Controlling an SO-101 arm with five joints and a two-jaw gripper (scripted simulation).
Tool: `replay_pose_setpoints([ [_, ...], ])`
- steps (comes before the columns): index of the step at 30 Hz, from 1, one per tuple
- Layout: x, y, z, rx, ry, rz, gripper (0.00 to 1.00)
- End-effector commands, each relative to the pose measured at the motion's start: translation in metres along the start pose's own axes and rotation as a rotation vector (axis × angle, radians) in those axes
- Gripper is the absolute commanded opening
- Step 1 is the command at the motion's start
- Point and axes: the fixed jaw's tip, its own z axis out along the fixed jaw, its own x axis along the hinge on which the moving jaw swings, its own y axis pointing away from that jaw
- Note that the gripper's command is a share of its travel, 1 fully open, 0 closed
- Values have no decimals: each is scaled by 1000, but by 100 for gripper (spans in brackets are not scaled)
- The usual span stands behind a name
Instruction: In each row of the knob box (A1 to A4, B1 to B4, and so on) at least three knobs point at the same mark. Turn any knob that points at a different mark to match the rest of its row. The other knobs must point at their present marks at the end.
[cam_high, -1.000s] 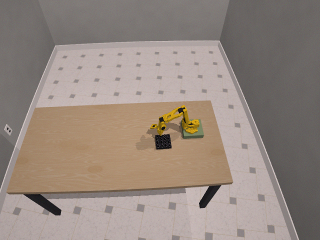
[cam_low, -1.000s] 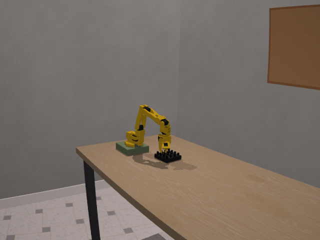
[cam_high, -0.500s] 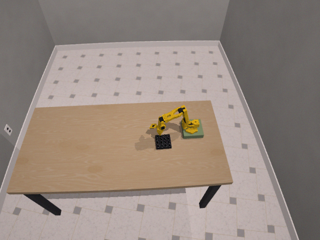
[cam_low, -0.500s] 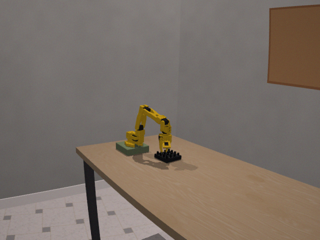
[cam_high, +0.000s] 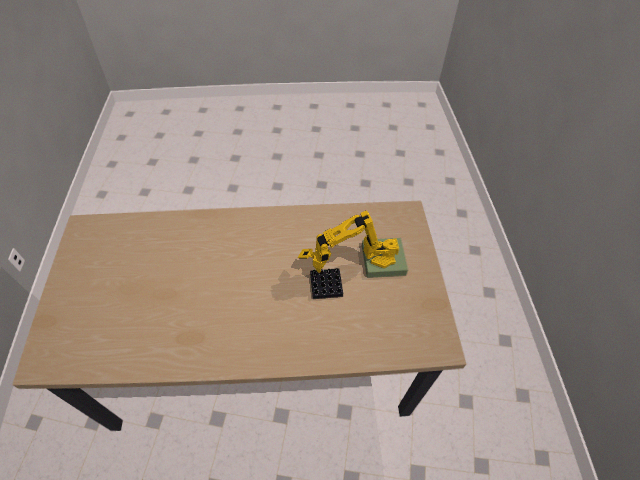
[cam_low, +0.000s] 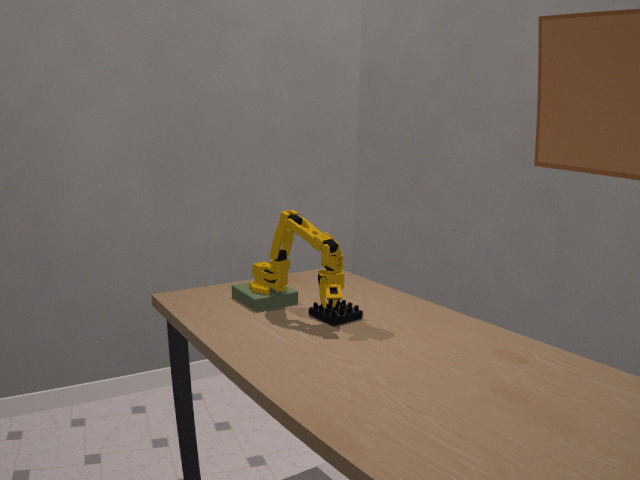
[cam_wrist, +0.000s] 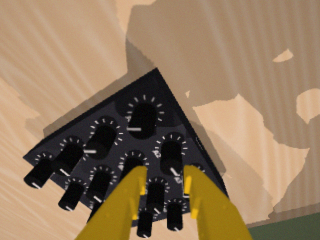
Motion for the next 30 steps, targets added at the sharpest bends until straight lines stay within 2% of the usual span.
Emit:
replay_pose_setpoints([
  [1,2,-3,8,13,15,7,10],
  [8,2,-4,14,13,15,7,10],
  [30,6,-7,21,13,15,7,10],
])
